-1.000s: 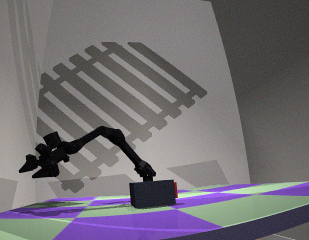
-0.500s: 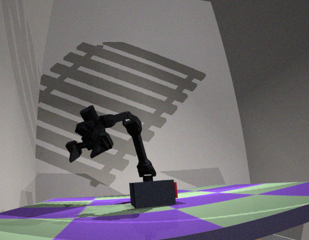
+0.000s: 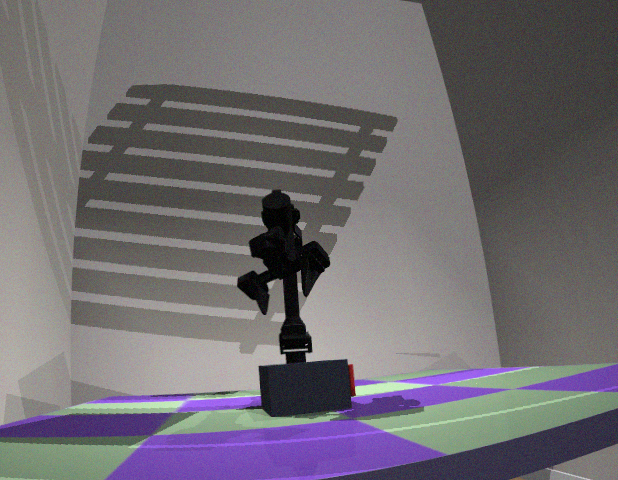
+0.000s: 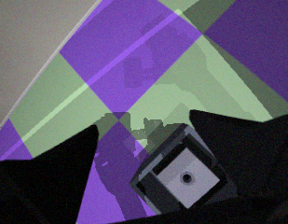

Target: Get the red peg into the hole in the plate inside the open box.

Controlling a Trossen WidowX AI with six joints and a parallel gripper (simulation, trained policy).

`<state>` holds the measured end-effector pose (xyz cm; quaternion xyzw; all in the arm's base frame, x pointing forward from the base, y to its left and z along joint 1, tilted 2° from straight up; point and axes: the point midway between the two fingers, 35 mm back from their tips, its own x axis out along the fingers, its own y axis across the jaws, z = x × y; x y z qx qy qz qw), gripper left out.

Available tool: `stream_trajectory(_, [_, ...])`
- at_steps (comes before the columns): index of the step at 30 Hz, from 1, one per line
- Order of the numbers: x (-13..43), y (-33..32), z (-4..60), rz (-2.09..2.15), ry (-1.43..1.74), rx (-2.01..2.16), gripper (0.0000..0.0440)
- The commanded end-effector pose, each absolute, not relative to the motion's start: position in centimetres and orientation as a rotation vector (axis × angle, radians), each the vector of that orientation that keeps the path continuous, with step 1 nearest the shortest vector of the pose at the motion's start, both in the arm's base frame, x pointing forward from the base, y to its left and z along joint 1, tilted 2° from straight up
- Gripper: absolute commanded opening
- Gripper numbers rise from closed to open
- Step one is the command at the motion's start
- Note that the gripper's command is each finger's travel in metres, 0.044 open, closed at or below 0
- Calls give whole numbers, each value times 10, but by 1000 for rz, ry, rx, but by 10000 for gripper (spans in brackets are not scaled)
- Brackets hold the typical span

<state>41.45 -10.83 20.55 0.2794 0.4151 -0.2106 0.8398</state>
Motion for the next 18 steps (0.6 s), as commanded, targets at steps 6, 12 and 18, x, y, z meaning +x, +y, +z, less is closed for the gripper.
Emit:
stream_trajectory(6, [360,-24,198,-509,1029,698,440])
stream_trajectory(12, [315,17,187,-582,1133,746,440])
stream_trajectory(18, [271,46,172,-670,1226,769,440])
